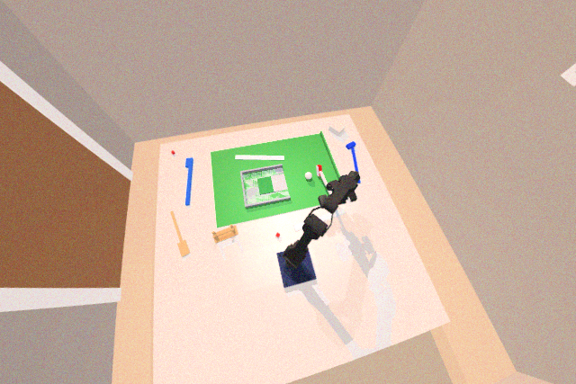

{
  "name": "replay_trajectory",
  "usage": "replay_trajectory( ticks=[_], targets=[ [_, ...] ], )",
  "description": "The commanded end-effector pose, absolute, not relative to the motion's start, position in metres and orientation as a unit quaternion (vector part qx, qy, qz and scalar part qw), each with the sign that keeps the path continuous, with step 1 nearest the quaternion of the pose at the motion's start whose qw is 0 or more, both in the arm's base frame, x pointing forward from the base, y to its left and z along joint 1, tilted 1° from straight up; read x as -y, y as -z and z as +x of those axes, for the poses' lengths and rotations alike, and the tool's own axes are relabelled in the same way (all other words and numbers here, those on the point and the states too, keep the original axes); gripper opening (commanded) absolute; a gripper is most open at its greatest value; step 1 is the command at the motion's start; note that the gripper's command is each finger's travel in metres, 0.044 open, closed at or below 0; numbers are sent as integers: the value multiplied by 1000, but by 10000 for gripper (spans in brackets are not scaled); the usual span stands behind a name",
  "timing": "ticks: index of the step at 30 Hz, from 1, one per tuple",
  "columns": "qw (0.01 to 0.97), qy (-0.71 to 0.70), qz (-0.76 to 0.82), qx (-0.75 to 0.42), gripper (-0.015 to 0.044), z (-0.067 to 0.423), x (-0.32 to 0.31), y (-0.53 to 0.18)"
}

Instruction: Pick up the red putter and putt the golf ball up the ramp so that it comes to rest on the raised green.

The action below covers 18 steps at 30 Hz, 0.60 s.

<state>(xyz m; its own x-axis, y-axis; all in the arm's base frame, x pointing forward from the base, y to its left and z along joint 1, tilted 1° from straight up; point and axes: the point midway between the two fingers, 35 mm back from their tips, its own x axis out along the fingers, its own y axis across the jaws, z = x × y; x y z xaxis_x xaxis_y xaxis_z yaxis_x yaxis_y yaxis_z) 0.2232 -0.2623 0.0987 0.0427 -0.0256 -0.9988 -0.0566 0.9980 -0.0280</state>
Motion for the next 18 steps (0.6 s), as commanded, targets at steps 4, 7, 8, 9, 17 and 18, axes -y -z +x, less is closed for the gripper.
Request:
replay_trajectory(
  ticks=[4, 7, 8, 9, 17, 18],
  targets=[
    [722, -11, -30, -692, 0, 223, 262, -99],
    [722, -10, -30, -692, 0, 223, 263, -99],
    [722, -10, -30, -692, 0, 223, 265, -99],
    [722, -10, -30, -691, 0, 224, 266, -99],
    [722, -7, -30, -691, 0, 225, 292, -98],
    [722, -7, -30, -691, 0, 225, 293, -97]
  ],
)
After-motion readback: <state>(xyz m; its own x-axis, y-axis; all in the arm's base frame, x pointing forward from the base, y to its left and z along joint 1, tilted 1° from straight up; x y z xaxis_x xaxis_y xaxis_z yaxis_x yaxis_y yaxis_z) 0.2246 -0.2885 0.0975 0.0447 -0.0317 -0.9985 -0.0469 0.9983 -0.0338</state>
